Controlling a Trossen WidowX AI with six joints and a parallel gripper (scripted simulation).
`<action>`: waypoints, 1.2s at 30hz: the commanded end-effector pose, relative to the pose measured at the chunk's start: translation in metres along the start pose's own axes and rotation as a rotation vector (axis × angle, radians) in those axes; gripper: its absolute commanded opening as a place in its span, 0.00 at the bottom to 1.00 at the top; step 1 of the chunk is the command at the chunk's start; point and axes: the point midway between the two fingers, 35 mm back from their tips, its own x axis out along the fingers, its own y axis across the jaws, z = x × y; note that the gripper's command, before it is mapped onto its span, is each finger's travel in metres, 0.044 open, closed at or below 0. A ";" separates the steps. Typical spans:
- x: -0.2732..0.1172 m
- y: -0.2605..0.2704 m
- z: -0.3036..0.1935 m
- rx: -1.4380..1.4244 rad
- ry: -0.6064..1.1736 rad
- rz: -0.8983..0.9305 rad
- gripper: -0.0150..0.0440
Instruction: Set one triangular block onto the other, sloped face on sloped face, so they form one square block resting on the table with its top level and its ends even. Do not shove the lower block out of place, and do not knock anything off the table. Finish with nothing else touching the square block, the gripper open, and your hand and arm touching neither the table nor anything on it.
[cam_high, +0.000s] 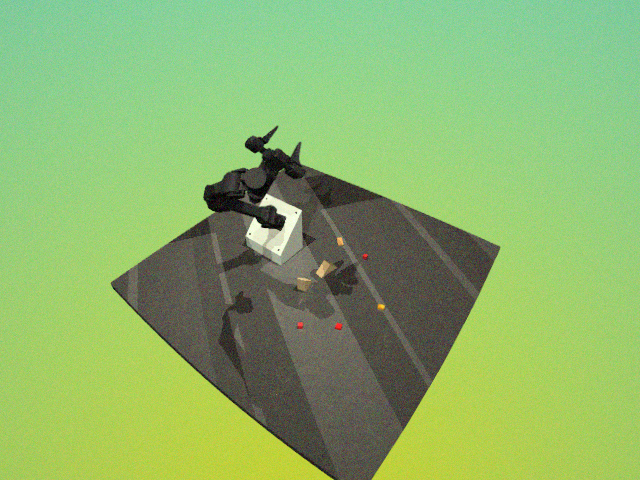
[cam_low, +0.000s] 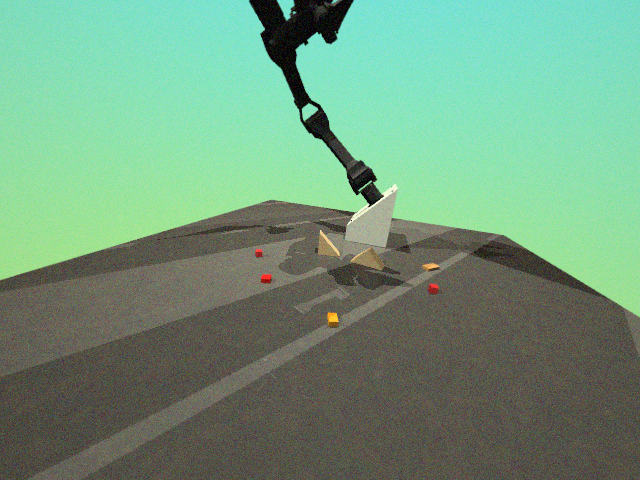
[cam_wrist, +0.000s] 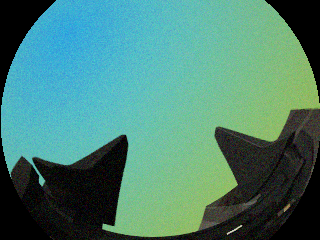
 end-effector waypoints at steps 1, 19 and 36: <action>0.000 -0.003 0.001 -0.006 -0.004 -0.007 0.98; -0.102 -0.269 -0.037 -0.522 0.135 -0.812 1.00; -0.221 -0.390 -0.222 -0.709 0.973 -0.986 1.00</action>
